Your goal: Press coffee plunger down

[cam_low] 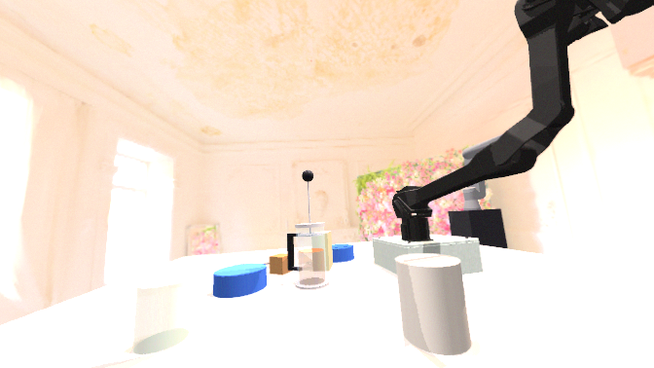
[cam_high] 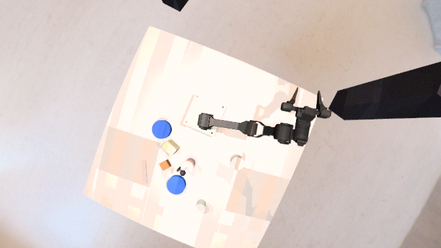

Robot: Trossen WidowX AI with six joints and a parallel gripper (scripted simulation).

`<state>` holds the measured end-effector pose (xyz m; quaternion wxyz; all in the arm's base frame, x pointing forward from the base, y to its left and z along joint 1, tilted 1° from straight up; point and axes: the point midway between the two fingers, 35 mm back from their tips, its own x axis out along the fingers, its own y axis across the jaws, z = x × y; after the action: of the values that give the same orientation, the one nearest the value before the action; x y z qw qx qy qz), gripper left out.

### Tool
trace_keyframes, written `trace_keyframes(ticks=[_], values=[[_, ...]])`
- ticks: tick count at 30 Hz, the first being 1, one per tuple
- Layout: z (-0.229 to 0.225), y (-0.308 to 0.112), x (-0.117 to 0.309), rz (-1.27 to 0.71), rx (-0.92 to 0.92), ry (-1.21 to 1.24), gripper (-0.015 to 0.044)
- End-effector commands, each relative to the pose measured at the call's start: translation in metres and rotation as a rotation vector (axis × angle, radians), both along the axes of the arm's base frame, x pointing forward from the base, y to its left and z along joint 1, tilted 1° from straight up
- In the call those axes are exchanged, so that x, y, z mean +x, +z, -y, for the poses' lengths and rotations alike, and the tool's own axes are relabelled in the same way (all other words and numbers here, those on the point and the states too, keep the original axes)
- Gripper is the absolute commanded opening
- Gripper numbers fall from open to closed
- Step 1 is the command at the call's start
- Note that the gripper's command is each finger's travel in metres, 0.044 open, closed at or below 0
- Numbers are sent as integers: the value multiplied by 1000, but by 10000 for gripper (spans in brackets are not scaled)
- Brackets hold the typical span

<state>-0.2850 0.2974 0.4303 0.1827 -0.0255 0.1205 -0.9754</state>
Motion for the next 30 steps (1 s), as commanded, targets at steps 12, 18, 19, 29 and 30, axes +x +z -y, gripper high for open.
trace_keyframes(ticks=[12, 18, 19, 29, 30], values=[[57, 53, -19, -99, -11, -17, 440], [130, 104, -15, -245, -35, 54, 440], [142, 113, -12, -270, -55, 68, 440], [267, 176, 55, -522, -227, 379, 440], [279, 180, 66, -543, -246, 423, 440]])
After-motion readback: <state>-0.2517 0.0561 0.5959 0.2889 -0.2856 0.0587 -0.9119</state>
